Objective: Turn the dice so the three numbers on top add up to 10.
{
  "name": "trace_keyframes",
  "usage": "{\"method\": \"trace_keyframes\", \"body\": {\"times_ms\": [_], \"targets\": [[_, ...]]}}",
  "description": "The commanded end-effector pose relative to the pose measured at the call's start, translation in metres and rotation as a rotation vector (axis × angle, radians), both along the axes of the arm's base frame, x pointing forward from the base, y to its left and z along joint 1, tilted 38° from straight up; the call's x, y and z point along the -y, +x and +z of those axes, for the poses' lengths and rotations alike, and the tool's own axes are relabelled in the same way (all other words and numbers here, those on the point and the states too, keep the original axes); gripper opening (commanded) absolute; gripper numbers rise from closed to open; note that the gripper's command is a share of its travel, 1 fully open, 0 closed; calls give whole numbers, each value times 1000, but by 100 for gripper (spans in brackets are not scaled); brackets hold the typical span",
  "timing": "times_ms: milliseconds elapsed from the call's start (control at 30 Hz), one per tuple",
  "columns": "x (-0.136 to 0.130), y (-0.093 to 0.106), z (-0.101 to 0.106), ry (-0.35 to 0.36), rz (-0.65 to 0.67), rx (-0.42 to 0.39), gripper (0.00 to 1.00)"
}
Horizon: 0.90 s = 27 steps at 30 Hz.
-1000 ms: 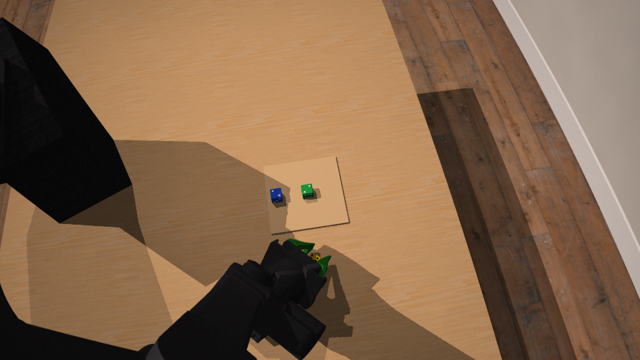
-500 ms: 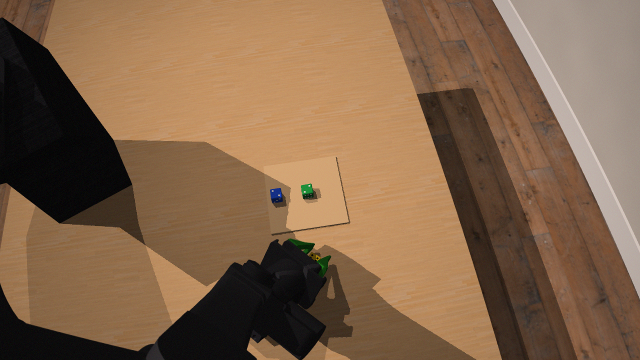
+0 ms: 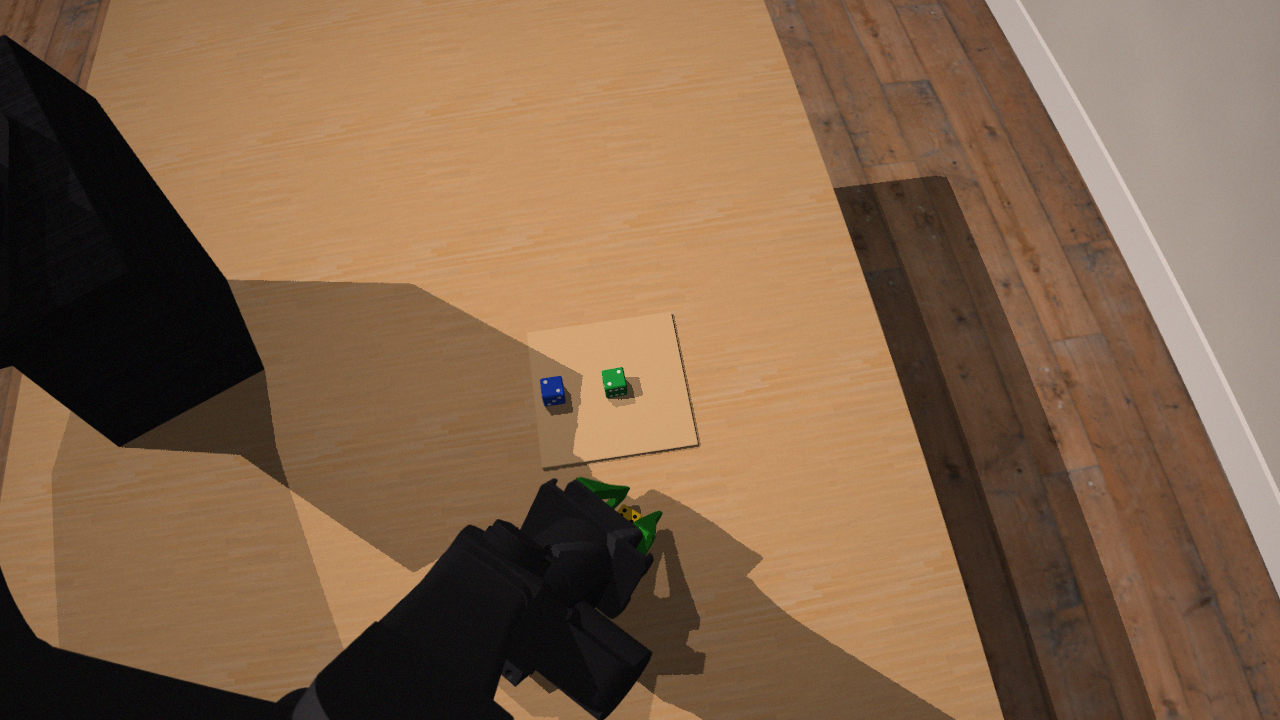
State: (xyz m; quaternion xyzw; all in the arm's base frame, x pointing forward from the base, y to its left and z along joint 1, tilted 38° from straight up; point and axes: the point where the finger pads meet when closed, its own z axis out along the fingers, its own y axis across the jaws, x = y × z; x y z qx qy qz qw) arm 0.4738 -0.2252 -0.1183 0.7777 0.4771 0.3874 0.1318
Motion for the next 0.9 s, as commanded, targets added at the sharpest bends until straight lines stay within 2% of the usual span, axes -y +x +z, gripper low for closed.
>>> {"method": "trace_keyframes", "body": {"times_ms": [0, 133, 200, 433, 667, 800, 867], "targets": [[5, 4, 2, -20, 9, 21, 34], [10, 3, 15, -28, 1, 32, 34], [3, -10, 11, -8, 1, 6, 34], [1, -19, 22, -8, 12, 6, 34], [9, -39, 37, -8, 1, 7, 34], [-2, -36, 40, -8, 29, 7, 34], [0, -39, 37, -5, 20, 1, 34]]}}
